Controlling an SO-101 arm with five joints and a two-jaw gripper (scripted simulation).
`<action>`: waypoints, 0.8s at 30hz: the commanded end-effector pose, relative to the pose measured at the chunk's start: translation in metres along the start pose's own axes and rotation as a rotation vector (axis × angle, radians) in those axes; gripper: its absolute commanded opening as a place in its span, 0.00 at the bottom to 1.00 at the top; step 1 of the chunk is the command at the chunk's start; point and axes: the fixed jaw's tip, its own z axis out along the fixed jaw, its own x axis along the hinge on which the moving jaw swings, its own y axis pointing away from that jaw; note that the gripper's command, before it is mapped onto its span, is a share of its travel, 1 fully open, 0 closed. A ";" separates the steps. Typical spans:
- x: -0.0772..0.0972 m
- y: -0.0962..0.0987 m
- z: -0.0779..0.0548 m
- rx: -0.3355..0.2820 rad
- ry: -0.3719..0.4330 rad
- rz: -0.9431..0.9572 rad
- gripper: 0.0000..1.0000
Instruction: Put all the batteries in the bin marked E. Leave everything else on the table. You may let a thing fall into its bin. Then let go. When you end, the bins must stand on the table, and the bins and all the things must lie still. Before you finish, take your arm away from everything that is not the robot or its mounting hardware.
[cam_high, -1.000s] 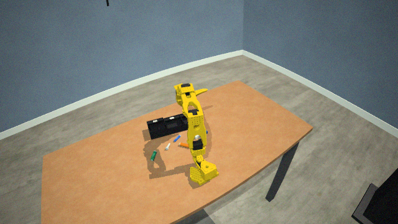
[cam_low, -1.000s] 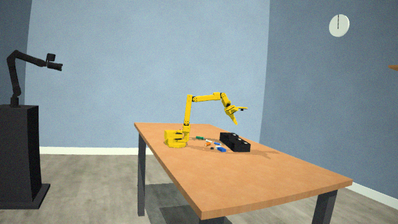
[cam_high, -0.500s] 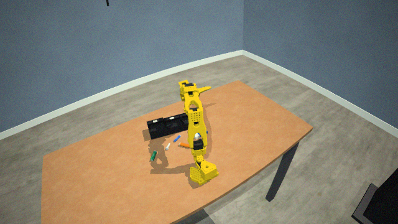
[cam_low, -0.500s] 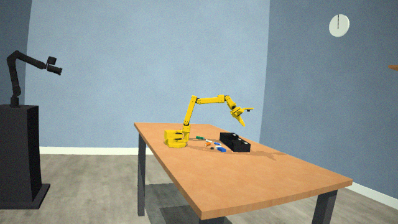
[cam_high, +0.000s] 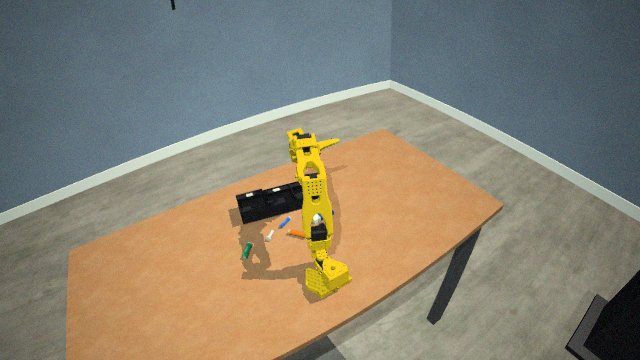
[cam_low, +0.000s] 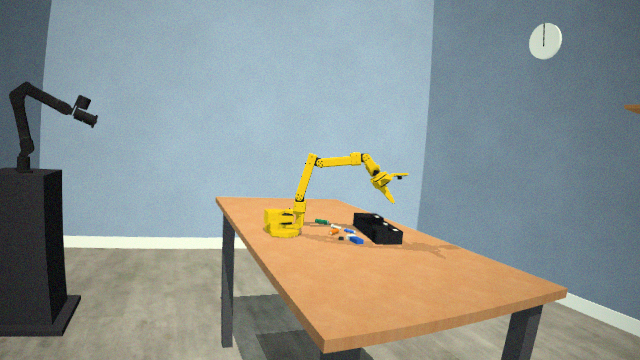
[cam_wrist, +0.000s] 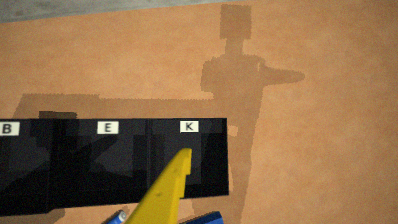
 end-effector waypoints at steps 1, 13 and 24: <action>-0.015 -0.005 -0.009 0.018 -0.073 -0.003 1.00; -0.017 -0.005 -0.011 0.020 -0.084 -0.003 1.00; -0.015 -0.005 -0.008 0.017 -0.072 -0.003 1.00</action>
